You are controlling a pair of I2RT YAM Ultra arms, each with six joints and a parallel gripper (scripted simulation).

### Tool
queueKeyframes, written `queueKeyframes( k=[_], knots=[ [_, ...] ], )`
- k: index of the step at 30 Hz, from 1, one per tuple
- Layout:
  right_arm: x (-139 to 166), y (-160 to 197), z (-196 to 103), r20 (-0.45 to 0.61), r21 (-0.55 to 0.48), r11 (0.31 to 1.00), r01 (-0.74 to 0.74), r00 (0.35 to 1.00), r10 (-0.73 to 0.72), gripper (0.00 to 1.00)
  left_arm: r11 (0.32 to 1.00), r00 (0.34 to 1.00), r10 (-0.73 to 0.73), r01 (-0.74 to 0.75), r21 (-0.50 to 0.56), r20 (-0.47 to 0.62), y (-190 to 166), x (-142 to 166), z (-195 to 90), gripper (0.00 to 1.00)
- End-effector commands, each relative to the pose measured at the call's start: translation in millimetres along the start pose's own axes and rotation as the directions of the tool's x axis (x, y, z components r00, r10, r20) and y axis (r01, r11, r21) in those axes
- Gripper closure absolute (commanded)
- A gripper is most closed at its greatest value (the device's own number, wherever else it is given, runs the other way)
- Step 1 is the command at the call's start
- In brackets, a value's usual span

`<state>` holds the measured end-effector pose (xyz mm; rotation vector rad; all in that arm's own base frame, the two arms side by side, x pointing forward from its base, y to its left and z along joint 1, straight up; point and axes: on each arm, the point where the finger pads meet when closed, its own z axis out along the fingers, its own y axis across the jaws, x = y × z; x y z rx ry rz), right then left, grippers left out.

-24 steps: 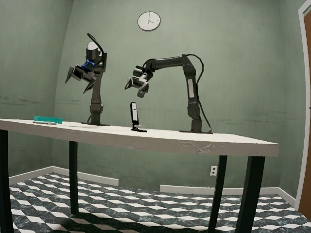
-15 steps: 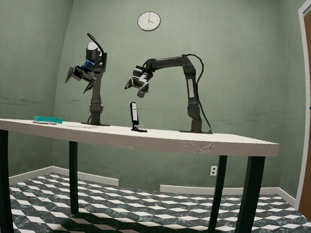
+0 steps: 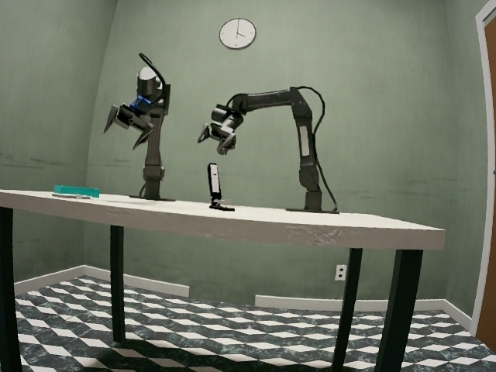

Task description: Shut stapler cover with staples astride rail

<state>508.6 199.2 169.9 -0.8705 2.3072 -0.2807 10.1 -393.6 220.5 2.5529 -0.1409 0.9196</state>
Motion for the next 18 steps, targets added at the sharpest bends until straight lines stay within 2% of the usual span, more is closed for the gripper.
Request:
queueKeyframes(
  k=[1,8,10,13,18],
  knots=[
    [-4.5,-3.1,-4.9,0.016,0.006,1.0,-0.005,1.0,0.005,0.0,0.972,0.971,-0.233,0.233,-0.001,0.05,0.3,10.4,13.0,0.0],
    [-4.5,-3.1,-4.9,0.016,0.006,1.0,-0.005,1.0,0.005,0.0,0.861,0.858,-0.508,0.505,0.053,0.074,-10.7,33.4,41.4,0.0],
    [-4.5,-3.1,-4.9,0.016,0.006,1.0,-0.005,1.0,0.005,0.0,0.861,0.858,-0.508,0.505,0.053,0.074,-10.7,33.4,41.4,0.0],
    [-4.5,-3.1,-4.9,0.016,0.006,1.0,-0.005,1.0,0.005,0.0,0.764,0.759,-0.645,0.641,0.078,0.087,-15.0,44.4,54.5,0.0],
    [-4.5,-3.1,-4.9,0.016,0.006,1.0,-0.005,1.0,0.005,0.0,0.618,0.611,-0.786,0.779,0.108,0.087,-23.9,61.3,71.2,0.0]
  ],
)
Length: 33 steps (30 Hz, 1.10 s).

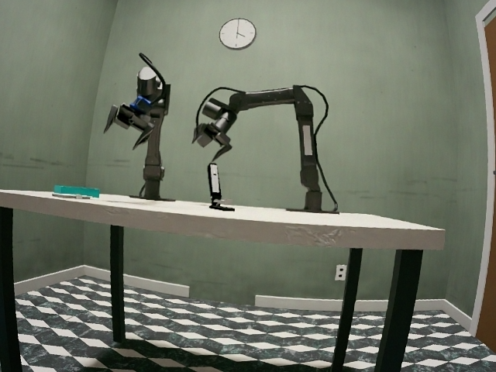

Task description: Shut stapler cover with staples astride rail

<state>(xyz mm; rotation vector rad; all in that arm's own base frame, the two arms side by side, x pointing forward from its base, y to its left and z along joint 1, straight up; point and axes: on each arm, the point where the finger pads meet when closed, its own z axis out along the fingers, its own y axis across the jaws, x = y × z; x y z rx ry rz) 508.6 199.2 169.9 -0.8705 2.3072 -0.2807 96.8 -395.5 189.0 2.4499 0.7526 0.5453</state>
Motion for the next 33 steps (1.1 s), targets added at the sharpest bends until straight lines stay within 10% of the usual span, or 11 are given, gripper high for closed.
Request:
queueKeyframes(
  k=[1,9,26,33],
  knots=[
    [-4.5,-3.1,-4.9,0.016,0.006,1.0,-0.005,1.0,0.005,0.0,0.971,0.969,-0.235,0.238,-0.026,0.079,14.2,10.6,-1.4,0.0],
    [-4.5,-3.1,-4.9,0.016,0.006,1.0,-0.005,1.0,0.005,0.0,0.88,0.875,-0.472,0.474,0.007,0.111,21.9,34.5,14.7,0.0],
    [-4.5,-3.1,-4.9,0.016,0.006,1.0,-0.005,1.0,0.005,0.0,0.391,0.372,-0.913,0.915,0.102,0.167,37.0,110.4,49.6,0.0],
    [-10.4,1.9,-11.1,0.046,-0.006,1.0,-0.025,0.999,0.026,0.0,0.067,0.039,-0.982,0.986,0.151,0.183,38.9,156.2,62.5,0.0]
  ],
)
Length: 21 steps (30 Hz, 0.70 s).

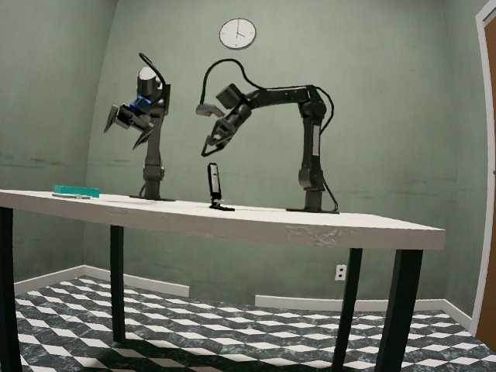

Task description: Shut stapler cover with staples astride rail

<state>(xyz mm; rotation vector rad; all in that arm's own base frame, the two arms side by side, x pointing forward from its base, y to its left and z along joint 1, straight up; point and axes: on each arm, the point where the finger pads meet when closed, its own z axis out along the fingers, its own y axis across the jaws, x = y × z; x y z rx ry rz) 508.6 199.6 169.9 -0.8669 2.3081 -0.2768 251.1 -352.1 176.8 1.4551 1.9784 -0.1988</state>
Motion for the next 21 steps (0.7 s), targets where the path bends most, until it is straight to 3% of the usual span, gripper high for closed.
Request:
queueKeyframes(
  k=[1,6,8,10,15,21],
  knots=[
    [-11.7,3.2,-14.7,0.055,-0.007,1.0,-0.028,0.998,0.029,0.0,0.976,0.969,-0.22,0.219,0.017,0.114,22.8,-10.4,-9.9,0.0],
    [-26.7,22.2,-60.1,0.165,-0.056,0.993,-0.103,0.98,0.111,0.0,0.913,0.903,-0.406,0.406,0.031,0.141,52.5,3.1,-6.8,0.0],
    [-30.0,35.0,-90.2,0.223,-0.094,0.987,-0.13,0.964,0.148,0.0,0.906,0.899,-0.417,0.423,-0.021,0.133,67.8,16.7,-3.5,0.0],
    [-30.0,35.0,-90.2,0.223,-0.094,0.987,-0.13,0.964,0.148,0.0,0.906,0.899,-0.417,0.423,-0.021,0.133,67.8,16.7,-3.5,0.0],
    [-17.8,76.1,-160.6,0.334,-0.22,0.962,-0.163,0.914,0.231,0.0,0.91,0.911,-0.412,0.41,-0.063,-0.026,67.9,73.8,20.9,0.0],
    [12.9,107.1,-231.0,0.434,-0.356,0.92,-0.163,0.843,0.317,0.0,0.91,0.905,-0.414,0.41,-0.062,-0.096,64.2,98.4,32.8,0.0]
  ],
)
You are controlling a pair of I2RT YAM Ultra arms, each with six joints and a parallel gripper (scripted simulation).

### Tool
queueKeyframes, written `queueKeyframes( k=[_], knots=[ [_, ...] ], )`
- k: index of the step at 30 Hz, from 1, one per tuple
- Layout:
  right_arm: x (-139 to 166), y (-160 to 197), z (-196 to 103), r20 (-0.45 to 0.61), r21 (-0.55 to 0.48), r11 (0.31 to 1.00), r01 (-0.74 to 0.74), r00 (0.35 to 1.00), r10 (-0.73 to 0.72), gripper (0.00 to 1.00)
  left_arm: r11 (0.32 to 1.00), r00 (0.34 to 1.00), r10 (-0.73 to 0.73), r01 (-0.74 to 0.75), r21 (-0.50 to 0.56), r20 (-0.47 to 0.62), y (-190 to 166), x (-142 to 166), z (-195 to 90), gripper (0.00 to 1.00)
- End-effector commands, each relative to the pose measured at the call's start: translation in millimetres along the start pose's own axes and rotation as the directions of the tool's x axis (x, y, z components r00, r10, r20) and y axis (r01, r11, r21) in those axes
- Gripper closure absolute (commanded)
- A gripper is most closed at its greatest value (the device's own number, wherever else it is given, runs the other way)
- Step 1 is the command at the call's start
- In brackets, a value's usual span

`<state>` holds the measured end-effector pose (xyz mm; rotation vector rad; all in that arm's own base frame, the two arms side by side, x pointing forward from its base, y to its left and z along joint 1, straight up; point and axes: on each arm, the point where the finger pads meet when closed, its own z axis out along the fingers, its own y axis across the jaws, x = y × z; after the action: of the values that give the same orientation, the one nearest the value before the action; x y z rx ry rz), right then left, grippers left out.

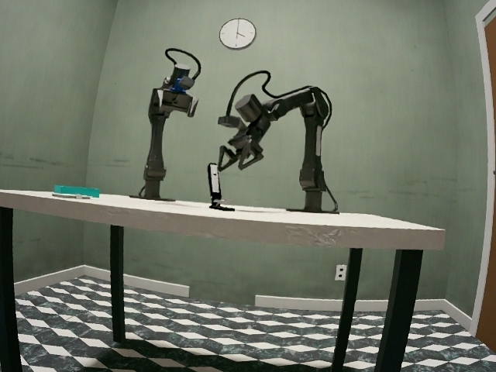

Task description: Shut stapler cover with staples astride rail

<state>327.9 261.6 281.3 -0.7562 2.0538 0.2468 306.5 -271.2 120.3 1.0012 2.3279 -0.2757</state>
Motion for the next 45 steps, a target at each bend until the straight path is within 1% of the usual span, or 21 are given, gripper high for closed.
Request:
queueKeyframes(
  k=[1,4,6,10,12,15,20,28,29,32,33,34,36,38,40,42,45],
  knots=[
    [2.4,27.5,-37.5,0.135,-0.089,0.992,-0.087,0.986,0.098,0.0,1.0,1.0,0.007,-0.007,0.003,-0.028,4.0,9.2,7.5,0.0],
    [17.7,47.4,-66.4,0.185,-0.174,0.978,-0.113,0.972,0.145,0.0,1.0,1.0,0.005,-0.005,0.0,-0.027,5.6,8.1,7.9,0.0],
    [17.7,47.4,-66.4,0.185,-0.174,0.978,-0.113,0.972,0.145,0.0,1.0,1.0,0.005,-0.005,0.0,-0.027,5.6,8.1,7.9,0.0],
    [36.3,64.3,-107.9,0.264,-0.286,0.949,-0.136,0.94,0.215,0.0,1.0,0.999,0.002,-0.002,0.0,-0.037,5.9,12.3,9.6,0.0],
    [48.7,71.3,-120.3,0.283,-0.333,0.932,-0.144,0.928,0.244,0.0,1.0,0.999,0.001,-0.001,0.0,-0.039,5.9,13.1,9.9,0.0],
    [64.2,79.4,-135.3,0.305,-0.396,0.906,-0.147,0.91,0.281,0.0,1.0,0.999,0.001,-0.001,0.0,-0.04,5.9,13.5,10.0,0.0],
    [81.7,87.3,-145.7,0.317,-0.455,0.879,-0.145,0.896,0.312,0.0,1.0,0.999,0.001,-0.001,0.0,-0.04,5.9,13.5,10.1,0.0],
    [91.4,89.6,-146.3,0.313,-0.462,0.877,-0.133,0.9,0.302,0.0,1.0,0.999,0.001,-0.001,0.0,-0.04,5.9,13.5,10.1,0.0],
    [91.4,89.6,-146.3,0.313,-0.462,0.877,-0.133,0.9,0.302,0.0,1.0,1.0,0.002,-0.003,-0.004,-0.02,4.9,6.1,5.6,0.0],
    [91.4,89.6,-146.3,0.313,-0.462,0.877,-0.133,0.9,0.302,0.0,1.0,1.0,0.002,-0.003,-0.004,-0.02,4.9,6.1,5.6,0.0],
    [91.4,89.6,-146.3,0.313,-0.462,0.877,-0.133,0.9,0.302,0.0,1.0,0.998,0.0,0.0,-0.001,-0.06,4.1,18.3,9.9,0.0],
    [89.2,87.8,-146.6,0.319,-0.458,0.877,-0.143,0.895,0.313,0.0,1.0,0.998,-0.012,0.011,-0.015,-0.059,8.3,15.7,7.4,0.0],
    [92.9,85.0,-148.6,0.293,-0.442,0.884,-0.151,0.907,0.302,0.0,1.0,0.998,-0.009,0.008,-0.018,-0.059,2.8,10.1,-6.7,0.0],
    [100.9,81.5,-152.5,0.254,-0.418,0.894,-0.159,0.925,0.283,0.0,1.0,0.999,-0.006,0.005,-0.024,-0.054,-2.9,0.4,-26.5,0.0],
    [100.9,81.5,-152.5,0.254,-0.418,0.894,-0.159,0.925,0.283,0.0,1.0,0.999,-0.006,0.005,-0.024,-0.054,-2.9,0.4,-26.5,0.0],
    [98.3,78.7,-168.2,0.244,-0.417,0.896,-0.154,0.93,0.274,0.0,0.999,0.999,0.039,-0.038,0.02,-0.034,-18.7,-11.1,-46.9,0.0],
    [89.5,74.1,-194.9,0.254,-0.434,0.89,-0.142,0.928,0.272,0.0,0.992,0.994,0.106,-0.104,0.072,-0.027,-43.0,-16.1,-64.3,0.0]
  ],
)
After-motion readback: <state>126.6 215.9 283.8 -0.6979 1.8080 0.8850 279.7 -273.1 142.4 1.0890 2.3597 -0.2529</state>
